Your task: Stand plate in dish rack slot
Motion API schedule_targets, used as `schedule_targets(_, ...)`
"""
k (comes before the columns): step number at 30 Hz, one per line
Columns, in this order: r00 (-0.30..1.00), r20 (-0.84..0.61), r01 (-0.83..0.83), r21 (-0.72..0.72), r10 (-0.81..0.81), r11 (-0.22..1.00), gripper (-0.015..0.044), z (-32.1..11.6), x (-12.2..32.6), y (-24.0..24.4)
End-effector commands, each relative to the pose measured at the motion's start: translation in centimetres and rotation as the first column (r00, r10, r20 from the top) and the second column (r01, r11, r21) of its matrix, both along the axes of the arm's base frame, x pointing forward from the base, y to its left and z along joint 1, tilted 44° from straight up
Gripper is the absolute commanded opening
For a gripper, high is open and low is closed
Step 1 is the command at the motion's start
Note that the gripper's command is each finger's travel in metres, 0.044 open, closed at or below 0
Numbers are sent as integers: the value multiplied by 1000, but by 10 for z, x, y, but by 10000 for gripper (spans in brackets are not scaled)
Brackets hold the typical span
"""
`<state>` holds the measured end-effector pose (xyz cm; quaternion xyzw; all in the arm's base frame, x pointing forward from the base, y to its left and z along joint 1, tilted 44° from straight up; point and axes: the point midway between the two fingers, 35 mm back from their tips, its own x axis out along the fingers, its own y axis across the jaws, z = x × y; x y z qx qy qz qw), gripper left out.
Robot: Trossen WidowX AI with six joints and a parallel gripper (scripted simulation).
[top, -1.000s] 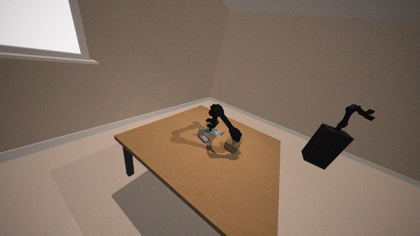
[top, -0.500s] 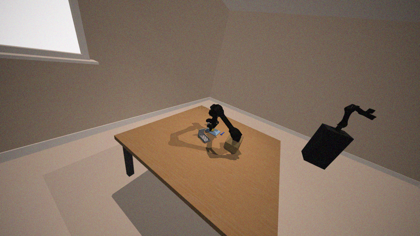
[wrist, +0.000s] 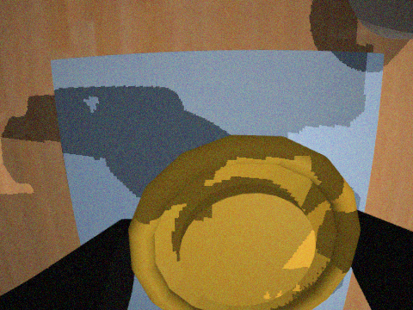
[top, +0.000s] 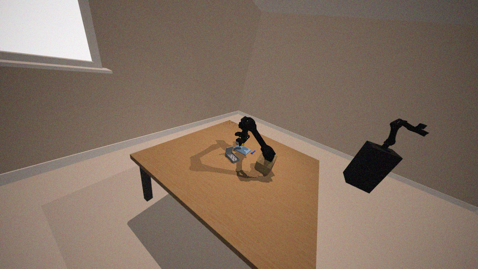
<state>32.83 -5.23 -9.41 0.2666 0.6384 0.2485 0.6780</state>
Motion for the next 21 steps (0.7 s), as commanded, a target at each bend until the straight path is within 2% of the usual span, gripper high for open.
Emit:
schedule_targets(1,1000,8,0,-12,0,1000,0,19,3,-23)
schedule_targets(21,1000,2,-6,2,6,1000,0,87,0,-90)
